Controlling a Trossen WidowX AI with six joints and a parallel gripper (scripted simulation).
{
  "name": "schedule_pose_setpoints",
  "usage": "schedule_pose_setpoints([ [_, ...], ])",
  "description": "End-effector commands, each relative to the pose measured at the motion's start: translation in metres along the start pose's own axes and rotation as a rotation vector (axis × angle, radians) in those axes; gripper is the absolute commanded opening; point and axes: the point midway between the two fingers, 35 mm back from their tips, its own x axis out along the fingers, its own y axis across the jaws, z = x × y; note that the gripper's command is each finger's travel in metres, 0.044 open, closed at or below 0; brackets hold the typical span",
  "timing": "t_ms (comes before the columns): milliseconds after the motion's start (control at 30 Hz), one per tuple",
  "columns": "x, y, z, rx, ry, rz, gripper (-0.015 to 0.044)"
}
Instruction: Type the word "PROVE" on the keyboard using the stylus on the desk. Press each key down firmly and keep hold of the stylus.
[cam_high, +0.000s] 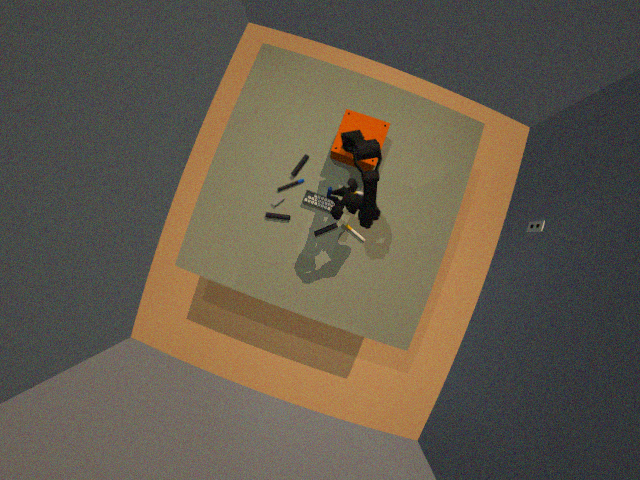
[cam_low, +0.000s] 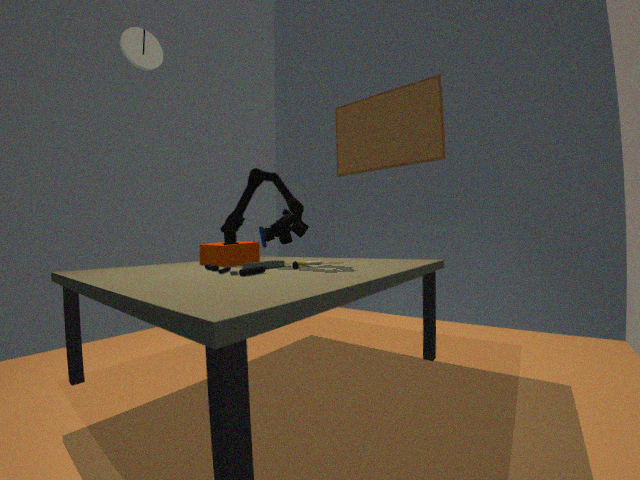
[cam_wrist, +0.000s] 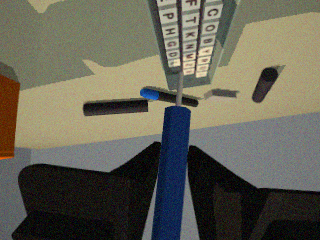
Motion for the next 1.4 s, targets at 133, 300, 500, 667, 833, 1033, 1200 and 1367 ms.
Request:
schedule_pose_setpoints([
  [133,-0.01,-0.009,0.002,-0.266,0.049,-0.025,0.0],
  [300,-0.008,-0.008,0.005,-0.266,0.049,-0.025,0.0],
  [500,0.007,-0.001,0.026,-0.266,0.05,-0.025,0.0],
  [667,0.01,0.001,0.029,-0.266,0.05,-0.025,0.0],
  [833,0.01,0.001,0.029,-0.266,0.05,-0.025,0.0],
  [1033,0.01,0.001,0.029,-0.266,0.05,-0.025,0.0],
  [1200,0.009,-0.002,0.031,-0.266,0.049,-0.025,0.0081],
  [1367,0.009,-0.002,0.032,-0.266,0.049,-0.025,0.0081],
])
